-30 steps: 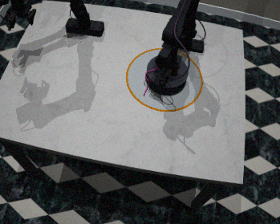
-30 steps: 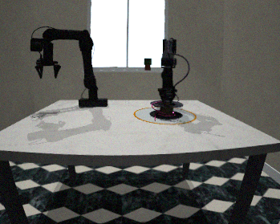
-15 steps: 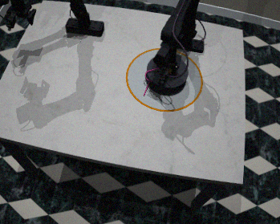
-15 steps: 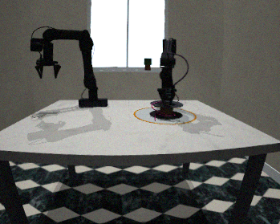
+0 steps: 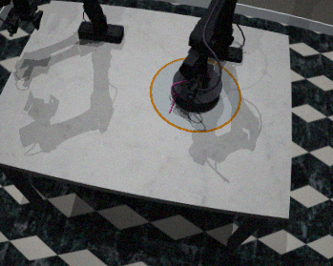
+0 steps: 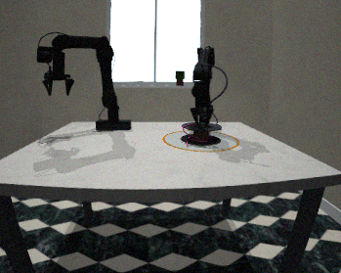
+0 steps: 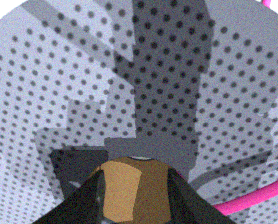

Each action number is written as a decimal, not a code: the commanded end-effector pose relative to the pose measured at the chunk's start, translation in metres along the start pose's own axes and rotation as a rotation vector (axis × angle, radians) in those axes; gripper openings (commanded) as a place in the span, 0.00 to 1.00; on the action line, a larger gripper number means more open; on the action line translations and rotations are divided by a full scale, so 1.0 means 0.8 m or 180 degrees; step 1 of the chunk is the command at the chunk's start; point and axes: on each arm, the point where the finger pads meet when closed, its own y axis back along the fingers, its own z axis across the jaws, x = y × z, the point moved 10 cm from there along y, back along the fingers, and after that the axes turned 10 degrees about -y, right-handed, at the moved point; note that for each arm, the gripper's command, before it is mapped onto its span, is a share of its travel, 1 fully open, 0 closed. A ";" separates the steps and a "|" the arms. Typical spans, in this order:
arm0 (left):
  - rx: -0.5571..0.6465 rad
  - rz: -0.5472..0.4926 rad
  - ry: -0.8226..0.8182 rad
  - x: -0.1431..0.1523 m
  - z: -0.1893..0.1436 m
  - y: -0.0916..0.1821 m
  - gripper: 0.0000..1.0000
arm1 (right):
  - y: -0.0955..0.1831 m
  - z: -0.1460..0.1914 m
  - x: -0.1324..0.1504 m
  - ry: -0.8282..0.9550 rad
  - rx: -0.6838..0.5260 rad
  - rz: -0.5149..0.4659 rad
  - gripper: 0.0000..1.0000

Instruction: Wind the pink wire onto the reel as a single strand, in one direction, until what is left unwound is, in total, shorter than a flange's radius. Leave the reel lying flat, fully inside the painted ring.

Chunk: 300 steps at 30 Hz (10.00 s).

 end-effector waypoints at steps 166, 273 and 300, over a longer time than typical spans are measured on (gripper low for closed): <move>-0.0070 -0.4465 -0.0581 -0.056 0.010 0.288 0.00 | 0.019 0.004 -0.001 0.0004 0.0103 -0.0119 1.00; -0.4099 -0.3187 0.3750 0.342 0.391 0.296 0.00 | -0.022 0.219 0.034 0.1251 0.0057 -0.0095 0.30; -0.4099 -0.3187 0.3750 0.342 0.391 0.296 0.00 | -0.098 0.672 0.069 0.4443 -0.0074 -0.0028 0.30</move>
